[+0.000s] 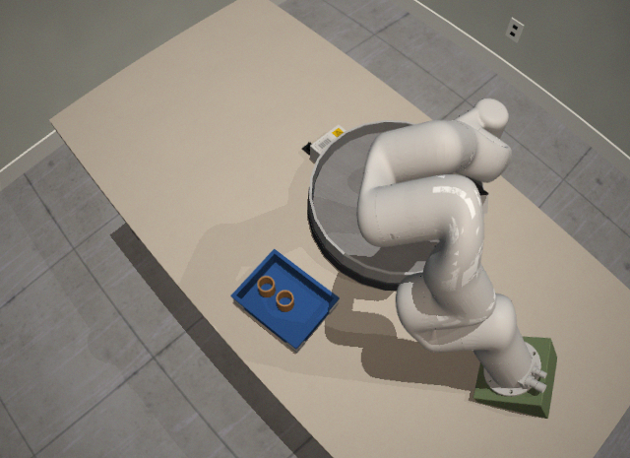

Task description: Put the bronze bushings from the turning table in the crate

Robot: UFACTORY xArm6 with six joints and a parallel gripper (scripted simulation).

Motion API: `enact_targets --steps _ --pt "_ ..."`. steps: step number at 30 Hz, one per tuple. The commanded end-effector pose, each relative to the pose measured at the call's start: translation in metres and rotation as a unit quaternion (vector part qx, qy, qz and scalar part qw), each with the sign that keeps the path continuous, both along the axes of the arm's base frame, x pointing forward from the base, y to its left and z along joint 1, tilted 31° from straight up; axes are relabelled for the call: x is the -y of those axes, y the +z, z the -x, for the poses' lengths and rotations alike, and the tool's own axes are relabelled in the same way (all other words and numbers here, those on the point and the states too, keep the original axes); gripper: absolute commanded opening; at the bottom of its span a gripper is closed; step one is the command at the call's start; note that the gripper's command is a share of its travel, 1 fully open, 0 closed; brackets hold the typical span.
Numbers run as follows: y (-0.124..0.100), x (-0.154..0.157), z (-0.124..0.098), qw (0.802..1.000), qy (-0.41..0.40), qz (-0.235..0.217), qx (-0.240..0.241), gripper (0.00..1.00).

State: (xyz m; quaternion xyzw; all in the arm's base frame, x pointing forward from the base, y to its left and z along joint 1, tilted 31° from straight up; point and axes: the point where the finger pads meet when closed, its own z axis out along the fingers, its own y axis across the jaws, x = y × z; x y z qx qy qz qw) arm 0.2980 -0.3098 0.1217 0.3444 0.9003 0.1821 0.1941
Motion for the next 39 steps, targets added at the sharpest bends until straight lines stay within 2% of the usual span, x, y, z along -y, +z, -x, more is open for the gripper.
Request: enact_targets --steps 1,39 --pt "0.0012 0.0011 -0.0003 1.0 0.0 0.001 0.001 0.0" --pt "0.006 0.0022 0.0024 1.0 0.0 0.001 0.001 0.0"
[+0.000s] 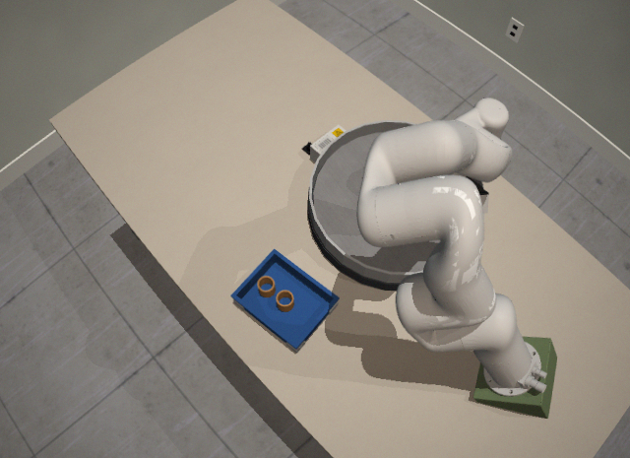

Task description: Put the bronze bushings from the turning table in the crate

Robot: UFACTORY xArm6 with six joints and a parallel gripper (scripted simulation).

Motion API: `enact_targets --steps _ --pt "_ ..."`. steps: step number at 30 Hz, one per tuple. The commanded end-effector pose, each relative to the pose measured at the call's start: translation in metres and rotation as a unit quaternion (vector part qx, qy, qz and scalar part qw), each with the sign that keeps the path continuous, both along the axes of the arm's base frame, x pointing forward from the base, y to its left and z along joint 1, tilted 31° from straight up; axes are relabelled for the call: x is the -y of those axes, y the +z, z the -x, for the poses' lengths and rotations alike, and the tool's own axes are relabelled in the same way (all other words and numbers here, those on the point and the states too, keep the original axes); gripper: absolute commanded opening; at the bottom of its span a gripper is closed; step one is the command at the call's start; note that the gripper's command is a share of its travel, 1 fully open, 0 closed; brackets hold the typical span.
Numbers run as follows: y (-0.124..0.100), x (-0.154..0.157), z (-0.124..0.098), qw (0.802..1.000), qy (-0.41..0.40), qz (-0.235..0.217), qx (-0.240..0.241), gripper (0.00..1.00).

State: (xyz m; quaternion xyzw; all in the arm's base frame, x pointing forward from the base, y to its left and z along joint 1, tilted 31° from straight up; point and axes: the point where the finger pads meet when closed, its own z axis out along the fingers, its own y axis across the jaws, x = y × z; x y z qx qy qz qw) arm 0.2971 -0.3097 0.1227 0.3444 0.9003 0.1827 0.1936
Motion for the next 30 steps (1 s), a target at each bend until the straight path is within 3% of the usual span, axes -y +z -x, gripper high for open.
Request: enact_targets --steps 1,12,30 --pt "0.007 0.003 0.003 1.0 -0.001 0.002 0.001 0.0" --pt "0.048 0.012 0.025 1.0 -0.001 0.002 0.001 0.0" --pt "0.06 0.015 0.032 1.0 -0.001 0.002 0.001 0.0"
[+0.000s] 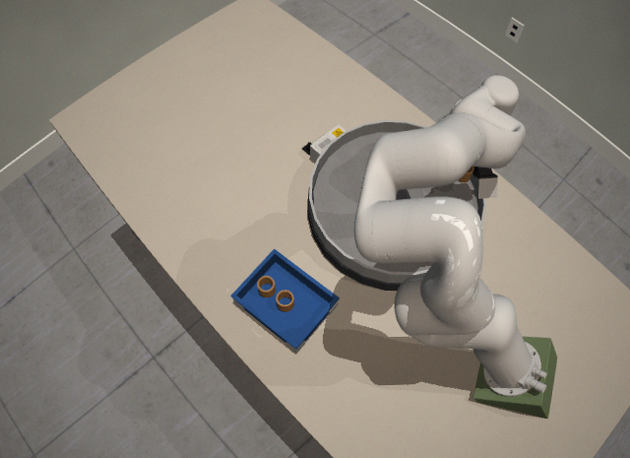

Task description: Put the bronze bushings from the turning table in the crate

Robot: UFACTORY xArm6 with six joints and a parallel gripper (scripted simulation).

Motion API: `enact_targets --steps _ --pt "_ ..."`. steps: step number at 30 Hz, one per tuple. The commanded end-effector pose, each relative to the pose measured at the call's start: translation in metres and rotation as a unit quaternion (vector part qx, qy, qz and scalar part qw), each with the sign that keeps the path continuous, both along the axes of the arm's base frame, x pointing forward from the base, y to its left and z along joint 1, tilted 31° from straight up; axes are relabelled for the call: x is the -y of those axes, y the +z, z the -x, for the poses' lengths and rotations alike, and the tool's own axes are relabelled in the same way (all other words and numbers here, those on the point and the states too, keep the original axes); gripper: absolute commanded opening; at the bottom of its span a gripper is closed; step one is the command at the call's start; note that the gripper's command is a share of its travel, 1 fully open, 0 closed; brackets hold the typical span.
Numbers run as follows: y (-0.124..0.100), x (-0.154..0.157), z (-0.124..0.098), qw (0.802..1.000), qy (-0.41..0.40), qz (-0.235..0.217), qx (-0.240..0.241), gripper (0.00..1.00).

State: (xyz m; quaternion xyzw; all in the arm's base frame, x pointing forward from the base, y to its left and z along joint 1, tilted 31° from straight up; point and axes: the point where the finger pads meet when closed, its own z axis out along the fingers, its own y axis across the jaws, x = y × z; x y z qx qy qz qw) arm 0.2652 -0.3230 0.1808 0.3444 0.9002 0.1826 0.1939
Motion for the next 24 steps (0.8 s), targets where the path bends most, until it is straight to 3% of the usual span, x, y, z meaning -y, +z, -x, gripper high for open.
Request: enact_targets --steps 1,18,24 --pt "0.002 0.001 0.0 1.0 -0.001 0.002 0.001 0.0" --pt "0.006 -0.012 -0.003 1.0 0.005 0.005 0.002 0.0" --pt "0.014 -0.039 -0.006 1.0 0.015 0.01 0.004 0.0"
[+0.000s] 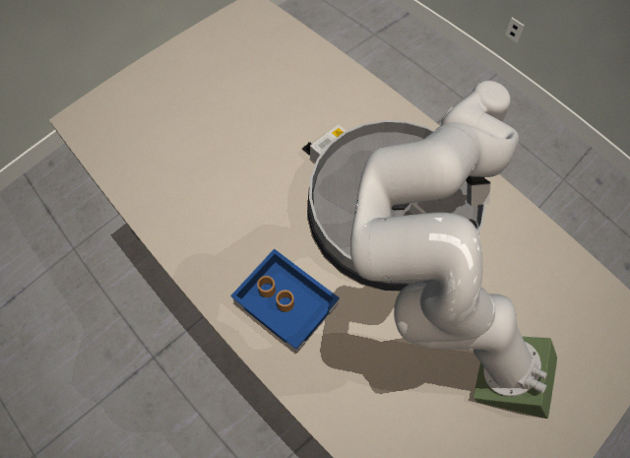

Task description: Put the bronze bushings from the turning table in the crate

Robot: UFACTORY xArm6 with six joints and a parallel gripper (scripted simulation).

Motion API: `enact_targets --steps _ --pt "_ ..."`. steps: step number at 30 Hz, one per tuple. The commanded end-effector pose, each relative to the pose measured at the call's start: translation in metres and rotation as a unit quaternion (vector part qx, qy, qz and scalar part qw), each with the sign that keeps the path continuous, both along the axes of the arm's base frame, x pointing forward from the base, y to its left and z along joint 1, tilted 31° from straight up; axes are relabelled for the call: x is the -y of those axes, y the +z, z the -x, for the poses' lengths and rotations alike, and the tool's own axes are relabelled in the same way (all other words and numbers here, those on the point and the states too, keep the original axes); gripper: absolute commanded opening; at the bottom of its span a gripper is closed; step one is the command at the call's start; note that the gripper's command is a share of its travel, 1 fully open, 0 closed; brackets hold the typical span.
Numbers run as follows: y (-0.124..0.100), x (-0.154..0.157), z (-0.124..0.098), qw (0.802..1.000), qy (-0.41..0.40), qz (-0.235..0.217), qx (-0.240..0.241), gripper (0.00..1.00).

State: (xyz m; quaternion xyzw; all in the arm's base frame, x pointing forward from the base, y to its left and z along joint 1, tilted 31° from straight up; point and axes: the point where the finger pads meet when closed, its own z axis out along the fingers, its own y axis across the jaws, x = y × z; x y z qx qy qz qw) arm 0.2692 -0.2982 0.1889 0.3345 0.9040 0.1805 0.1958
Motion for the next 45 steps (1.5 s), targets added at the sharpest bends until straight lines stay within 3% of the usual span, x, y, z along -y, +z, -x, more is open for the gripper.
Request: enact_targets --steps 1,9,11,26,28,43,45 --pt "0.008 -0.021 -0.003 1.0 0.007 0.006 0.003 0.0" --pt "0.027 -0.083 -0.012 0.999 0.031 0.019 0.008 0.0" --pt "0.027 -0.083 -0.012 0.999 0.031 0.019 0.008 0.0" --pt "0.064 -0.205 -0.029 0.996 0.076 0.045 0.018 0.0" --pt "0.064 -0.205 -0.029 0.996 0.076 0.045 0.018 0.0" --pt "0.1 -0.324 -0.046 0.99 0.12 0.069 0.027 0.0" --pt "0.1 -0.324 -0.046 0.99 0.12 0.069 0.027 0.0"
